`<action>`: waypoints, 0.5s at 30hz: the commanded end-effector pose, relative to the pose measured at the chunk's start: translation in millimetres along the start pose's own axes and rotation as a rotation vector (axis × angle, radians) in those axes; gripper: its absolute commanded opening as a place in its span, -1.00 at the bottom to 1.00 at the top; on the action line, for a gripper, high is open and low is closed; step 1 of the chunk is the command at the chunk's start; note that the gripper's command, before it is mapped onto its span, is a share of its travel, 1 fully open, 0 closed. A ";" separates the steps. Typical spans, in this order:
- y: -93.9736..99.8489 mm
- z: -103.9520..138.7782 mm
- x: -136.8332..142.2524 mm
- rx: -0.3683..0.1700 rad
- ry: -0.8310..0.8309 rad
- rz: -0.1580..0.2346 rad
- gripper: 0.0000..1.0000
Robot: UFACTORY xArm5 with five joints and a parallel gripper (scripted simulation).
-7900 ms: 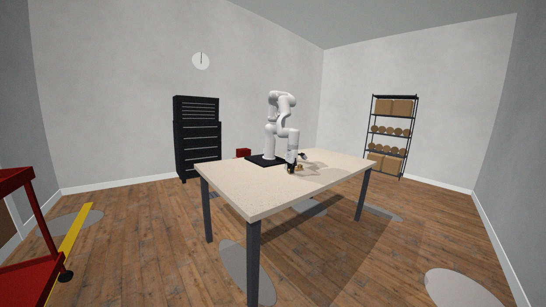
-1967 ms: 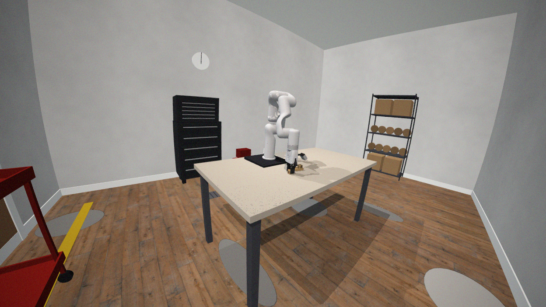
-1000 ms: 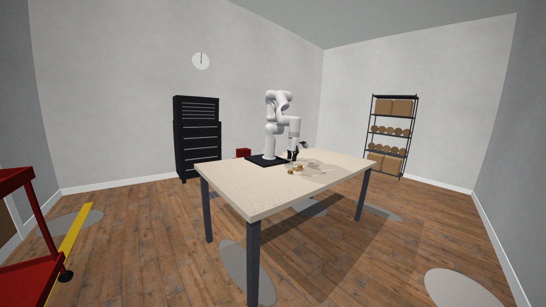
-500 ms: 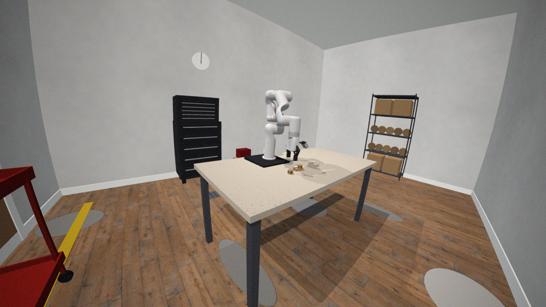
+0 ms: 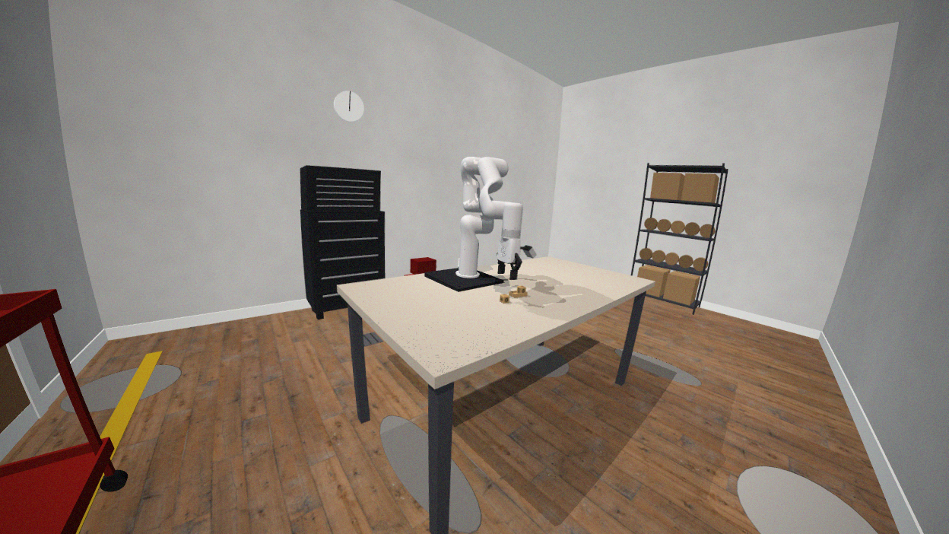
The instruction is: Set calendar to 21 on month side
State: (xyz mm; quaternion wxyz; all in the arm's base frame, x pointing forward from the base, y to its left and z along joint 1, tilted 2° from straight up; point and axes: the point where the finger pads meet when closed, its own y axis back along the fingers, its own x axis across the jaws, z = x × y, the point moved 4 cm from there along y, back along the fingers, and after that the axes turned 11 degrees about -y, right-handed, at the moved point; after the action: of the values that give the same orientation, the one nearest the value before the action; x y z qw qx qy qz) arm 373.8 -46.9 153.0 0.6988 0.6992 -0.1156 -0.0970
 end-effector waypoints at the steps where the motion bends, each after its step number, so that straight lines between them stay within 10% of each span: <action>1: 1.1 -0.2 1.0 0.001 0.028 0.003 1.00; 15: 0.4 -0.1 0.9 0.000 0.329 0.003 1.00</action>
State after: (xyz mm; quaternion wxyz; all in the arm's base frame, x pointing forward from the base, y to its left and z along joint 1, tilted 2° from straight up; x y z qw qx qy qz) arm 373.7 -46.9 152.5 0.7073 0.7057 -0.0367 -0.0182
